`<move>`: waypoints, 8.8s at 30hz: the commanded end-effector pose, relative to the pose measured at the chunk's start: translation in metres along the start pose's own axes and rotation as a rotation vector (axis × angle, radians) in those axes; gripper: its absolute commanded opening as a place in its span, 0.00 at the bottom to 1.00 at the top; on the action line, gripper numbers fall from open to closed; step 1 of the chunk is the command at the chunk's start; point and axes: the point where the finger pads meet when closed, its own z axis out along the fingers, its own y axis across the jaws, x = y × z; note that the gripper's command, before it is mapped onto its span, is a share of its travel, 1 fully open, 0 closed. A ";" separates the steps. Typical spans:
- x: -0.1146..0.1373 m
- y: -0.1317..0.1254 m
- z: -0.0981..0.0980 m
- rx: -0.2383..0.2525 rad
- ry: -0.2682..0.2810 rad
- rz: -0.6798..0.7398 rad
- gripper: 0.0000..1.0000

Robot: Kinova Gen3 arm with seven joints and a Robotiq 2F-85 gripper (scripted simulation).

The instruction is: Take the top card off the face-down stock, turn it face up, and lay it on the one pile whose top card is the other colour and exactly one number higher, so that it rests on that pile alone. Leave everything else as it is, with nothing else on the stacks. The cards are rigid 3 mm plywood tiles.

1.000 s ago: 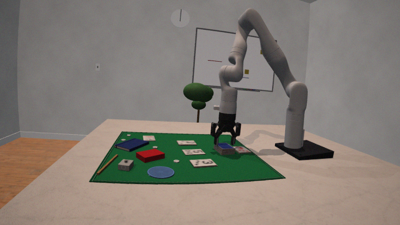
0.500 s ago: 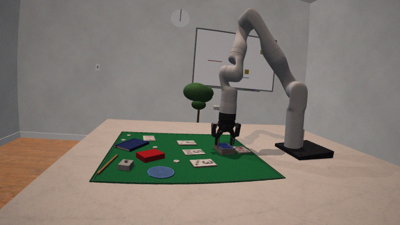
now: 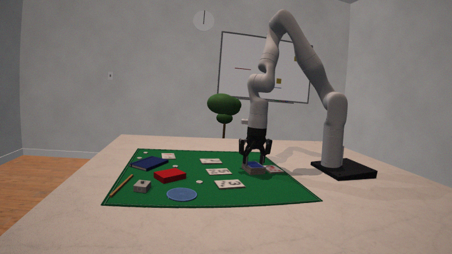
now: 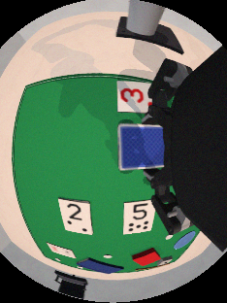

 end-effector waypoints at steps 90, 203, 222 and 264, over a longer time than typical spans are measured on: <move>0.013 0.000 -0.012 0.001 0.000 0.016 0.72; 0.020 0.001 -0.001 0.001 0.000 0.026 0.85; 0.022 0.001 -0.003 0.002 0.001 0.027 0.85; 0.064 0.003 -0.066 -0.002 -0.171 0.026 0.85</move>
